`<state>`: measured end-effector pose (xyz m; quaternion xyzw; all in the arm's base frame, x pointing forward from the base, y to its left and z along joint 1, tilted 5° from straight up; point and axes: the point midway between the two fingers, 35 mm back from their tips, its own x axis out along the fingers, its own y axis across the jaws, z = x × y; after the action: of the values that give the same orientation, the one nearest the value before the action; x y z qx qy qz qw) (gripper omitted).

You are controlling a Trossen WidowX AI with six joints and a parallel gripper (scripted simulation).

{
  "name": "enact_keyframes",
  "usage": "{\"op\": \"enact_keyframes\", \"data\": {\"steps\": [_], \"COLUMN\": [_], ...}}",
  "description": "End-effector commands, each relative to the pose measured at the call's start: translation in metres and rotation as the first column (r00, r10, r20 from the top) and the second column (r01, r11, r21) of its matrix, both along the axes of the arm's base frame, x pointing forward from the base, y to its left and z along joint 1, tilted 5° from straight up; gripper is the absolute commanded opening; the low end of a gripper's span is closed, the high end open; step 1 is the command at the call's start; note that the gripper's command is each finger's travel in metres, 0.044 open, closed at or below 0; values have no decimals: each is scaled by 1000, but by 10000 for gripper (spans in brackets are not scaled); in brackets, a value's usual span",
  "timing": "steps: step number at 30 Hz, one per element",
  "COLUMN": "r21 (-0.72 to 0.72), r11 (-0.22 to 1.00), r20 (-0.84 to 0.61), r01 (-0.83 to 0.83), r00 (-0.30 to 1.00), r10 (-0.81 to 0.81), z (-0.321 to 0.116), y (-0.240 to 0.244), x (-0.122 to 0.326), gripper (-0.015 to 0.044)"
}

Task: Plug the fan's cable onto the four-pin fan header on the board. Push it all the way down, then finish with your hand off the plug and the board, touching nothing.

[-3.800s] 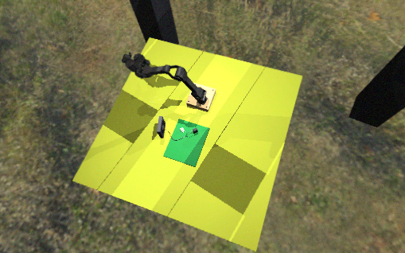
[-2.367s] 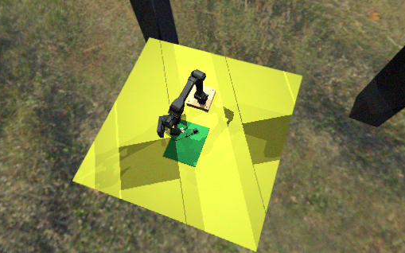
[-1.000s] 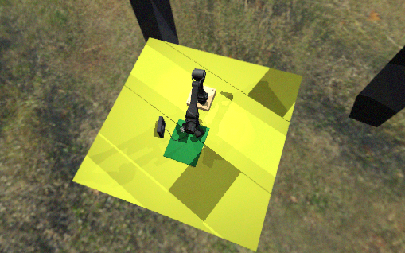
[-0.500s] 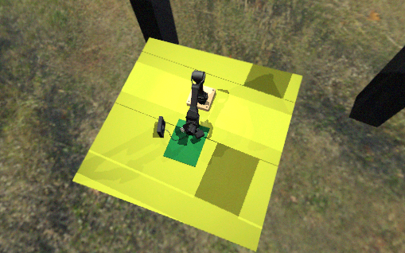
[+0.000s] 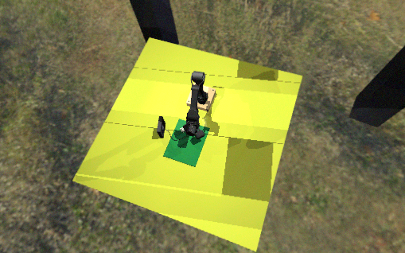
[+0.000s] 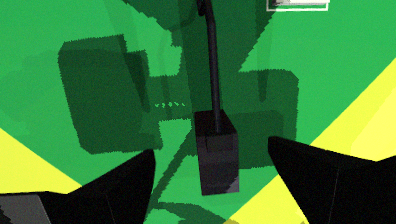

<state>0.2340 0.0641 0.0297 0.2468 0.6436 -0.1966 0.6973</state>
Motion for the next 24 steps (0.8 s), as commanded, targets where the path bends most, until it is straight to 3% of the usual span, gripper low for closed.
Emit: {"op": "enact_keyframes", "data": {"steps": [1,10,14,18,24], "r21": [0,0,1,2,-1], "r11": [1000,1000,1000,1000,1000], "r20": [1,1,1,-5,-4], "r01": [0,0,0,3,-19], "r00": [1000,1000,1000,1000,1000], "r10": [0,0,0,-3,19], "z": [0,0,3,47,49], "y": [0,0,0,-2,-4], "x": [0,0,0,-4,-3], "gripper": [256,20,0,0,0]}}
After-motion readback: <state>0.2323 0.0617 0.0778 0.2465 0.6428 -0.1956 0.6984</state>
